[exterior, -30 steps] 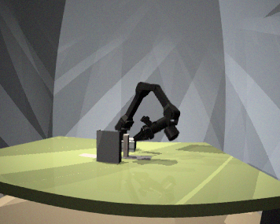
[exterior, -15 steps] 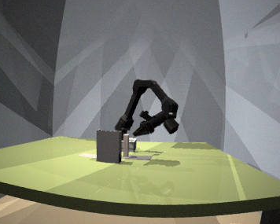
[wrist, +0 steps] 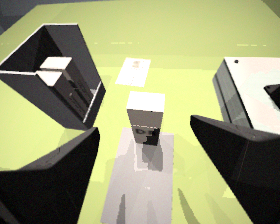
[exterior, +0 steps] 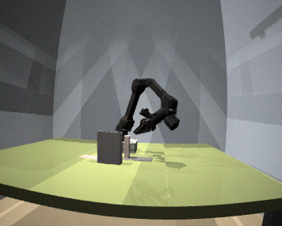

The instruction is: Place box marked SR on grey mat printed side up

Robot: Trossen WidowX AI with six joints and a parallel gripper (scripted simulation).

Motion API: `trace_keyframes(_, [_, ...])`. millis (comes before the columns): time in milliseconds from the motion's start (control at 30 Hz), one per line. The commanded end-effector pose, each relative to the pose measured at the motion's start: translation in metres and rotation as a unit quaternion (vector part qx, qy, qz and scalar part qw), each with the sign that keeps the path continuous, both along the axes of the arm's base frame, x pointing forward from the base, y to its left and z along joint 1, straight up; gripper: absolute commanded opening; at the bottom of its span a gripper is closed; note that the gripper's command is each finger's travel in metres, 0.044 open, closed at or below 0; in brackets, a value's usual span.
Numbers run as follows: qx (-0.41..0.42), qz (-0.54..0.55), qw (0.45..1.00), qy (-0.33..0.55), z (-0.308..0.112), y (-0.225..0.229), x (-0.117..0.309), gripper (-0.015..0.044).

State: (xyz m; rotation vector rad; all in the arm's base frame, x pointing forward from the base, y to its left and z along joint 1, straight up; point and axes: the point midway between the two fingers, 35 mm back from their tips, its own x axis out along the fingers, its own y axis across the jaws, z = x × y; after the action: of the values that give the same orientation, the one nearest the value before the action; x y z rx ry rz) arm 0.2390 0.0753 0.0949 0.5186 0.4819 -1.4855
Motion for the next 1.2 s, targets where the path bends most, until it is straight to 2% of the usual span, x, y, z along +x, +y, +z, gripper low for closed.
trace_keyframes(0, [0.01,0.011,1.0,0.024,0.0,-0.002,0.0,0.0309])
trace_keyframes(100, [0.02,0.028,0.998,0.053,0.0,-0.004,0.0,0.0237])
trace_keyframes(633, [0.08,0.124,0.966,0.212,0.001,-0.016,-0.003,0.0237])
trace_keyframes(1167, [0.142,0.241,0.897,0.341,0.001,-0.026,-0.006,0.0237])
